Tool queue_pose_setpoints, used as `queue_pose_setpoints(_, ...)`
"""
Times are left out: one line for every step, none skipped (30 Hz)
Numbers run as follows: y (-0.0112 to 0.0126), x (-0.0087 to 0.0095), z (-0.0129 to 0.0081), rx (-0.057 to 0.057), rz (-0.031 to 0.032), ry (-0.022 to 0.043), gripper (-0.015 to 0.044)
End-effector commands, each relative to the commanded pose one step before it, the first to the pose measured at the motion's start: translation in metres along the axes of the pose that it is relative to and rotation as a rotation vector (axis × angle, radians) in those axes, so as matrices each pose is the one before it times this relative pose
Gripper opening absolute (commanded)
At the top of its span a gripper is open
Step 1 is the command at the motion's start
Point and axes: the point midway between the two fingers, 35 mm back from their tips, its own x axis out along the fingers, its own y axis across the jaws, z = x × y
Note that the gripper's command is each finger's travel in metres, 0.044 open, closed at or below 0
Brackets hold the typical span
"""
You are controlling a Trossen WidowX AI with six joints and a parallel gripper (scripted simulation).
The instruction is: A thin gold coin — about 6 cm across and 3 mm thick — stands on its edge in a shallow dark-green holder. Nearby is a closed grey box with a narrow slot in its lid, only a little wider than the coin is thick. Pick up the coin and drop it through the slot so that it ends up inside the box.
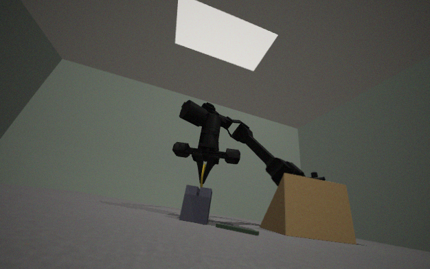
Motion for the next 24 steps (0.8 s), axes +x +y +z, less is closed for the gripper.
queue_pose_setpoints(-0.00110,0.00293,0.00077,-0.0095,0.00134,-0.00671,0.0000)
queue_pose_setpoints(-0.00003,0.00039,0.00001,-0.0001,0.00000,-0.00002,0.0000)
queue_pose_setpoints(0.00108,-0.00245,-0.00073,0.0094,-0.00128,0.00673,0.0026)
queue_pose_setpoints(0.00000,0.00000,0.00000,0.0000,0.00000,0.00000,0.0053)
queue_pose_setpoints(0.00000,0.00000,0.00000,0.0000,0.00000,0.00000,0.0079)
queue_pose_setpoints(0.00000,0.00000,0.00000,0.0000,0.00000,0.00000,0.0105)
queue_pose_setpoints(0.00000,0.00000,0.00000,0.0000,0.00000,0.00000,0.0131)
queue_pose_setpoints(0.00000,0.00000,0.00000,0.0000,0.00000,0.00000,0.0157)
queue_pose_setpoints(0.00000,0.00000,0.00000,0.0000,0.00000,0.00000,0.0161)
queue_pose_setpoints(0.00000,0.00000,0.00000,0.0000,0.00000,0.00000,0.0161)
queue_pose_setpoints(0.00000,0.00000,0.00000,0.0000,0.00000,0.00000,0.0161)
queue_pose_setpoints(0.00000,0.00000,0.00000,0.0000,0.00000,0.00000,0.0161)
queue_pose_setpoints(0.00000,0.00000,0.00000,0.0000,0.00000,0.00000,0.0161)
queue_pose_setpoints(0.00000,0.00000,0.00000,0.0000,0.00000,0.00000,0.0161)
queue_pose_setpoints(0.00000,0.00000,0.00000,0.0000,0.00000,0.00000,0.0161)
queue_pose_setpoints(0.00000,0.00000,0.00000,0.0000,0.00000,0.00000,0.0161)
queue_pose_setpoints(0.00000,0.00000,0.00000,0.0000,0.00000,0.00000,0.0161)
queue_pose_setpoints(0.00000,-0.00072,-0.00003,-0.0001,-0.00002,0.00005,0.0187)
queue_pose_setpoints(-0.00001,-0.00218,-0.00008,-0.0002,-0.00008,0.00013,0.0213)
queue_pose_setpoints(-0.00005,-0.00364,-0.00011,-0.0003,-0.00013,0.00017,0.0239)
queue_pose_setpoints(-0.00012,-0.00472,-0.00009,-0.0004,-0.00017,0.00012,0.0266)
queue_pose_setpoints(-0.00014,-0.00366,-0.00004,-0.0003,-0.00013,0.00002,0.0292)
queue_pose_setpoints(-0.00011,-0.00220,-0.00001,-0.0002,-0.00008,-0.00001,0.0318)
queue_pose_setpoints(-0.00004,-0.00073,0.00000,-0.0001,-0.00003,-0.00001,0.0344)
